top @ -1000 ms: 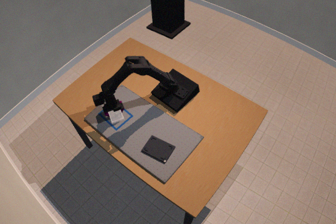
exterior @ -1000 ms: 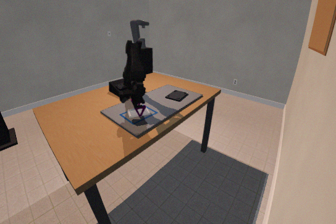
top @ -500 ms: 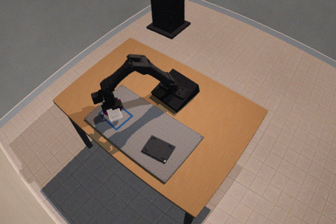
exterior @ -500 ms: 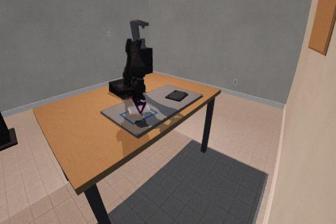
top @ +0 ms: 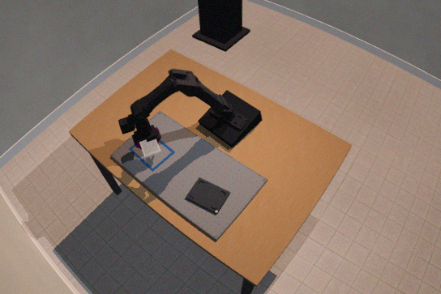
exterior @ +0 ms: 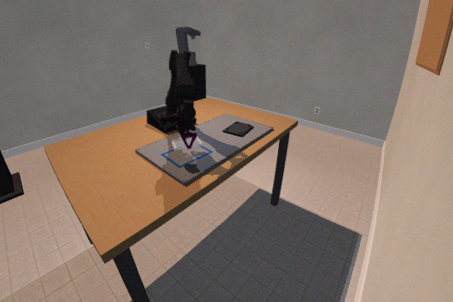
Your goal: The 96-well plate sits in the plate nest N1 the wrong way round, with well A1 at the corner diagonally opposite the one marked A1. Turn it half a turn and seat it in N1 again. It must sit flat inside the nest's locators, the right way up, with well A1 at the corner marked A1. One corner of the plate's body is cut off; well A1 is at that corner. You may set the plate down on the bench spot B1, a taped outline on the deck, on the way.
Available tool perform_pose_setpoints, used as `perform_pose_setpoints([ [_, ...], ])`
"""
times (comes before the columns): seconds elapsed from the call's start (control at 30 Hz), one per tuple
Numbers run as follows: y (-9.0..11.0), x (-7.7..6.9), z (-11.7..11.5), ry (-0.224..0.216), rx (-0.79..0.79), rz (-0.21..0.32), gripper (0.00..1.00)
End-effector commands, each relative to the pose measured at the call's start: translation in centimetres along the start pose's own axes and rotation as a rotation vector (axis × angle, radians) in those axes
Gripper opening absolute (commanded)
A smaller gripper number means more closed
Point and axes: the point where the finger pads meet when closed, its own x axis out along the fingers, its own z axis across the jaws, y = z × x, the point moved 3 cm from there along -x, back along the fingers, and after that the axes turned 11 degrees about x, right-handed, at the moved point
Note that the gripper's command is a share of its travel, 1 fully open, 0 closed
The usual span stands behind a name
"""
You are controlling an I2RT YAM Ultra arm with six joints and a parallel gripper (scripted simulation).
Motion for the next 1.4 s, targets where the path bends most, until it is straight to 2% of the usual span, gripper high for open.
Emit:
perform_pose_setpoints([
  [0.0,-0.4,-2.9,0.7,-0.04,0.004,0.001,0.0],
  [0.5,-0.3,-5.0,0.6,-0.04,0.004,0.002,0.0],
  [1.37,-0.3,-5.1,0.6,-0.04,0.006,0.001,0.0],
])
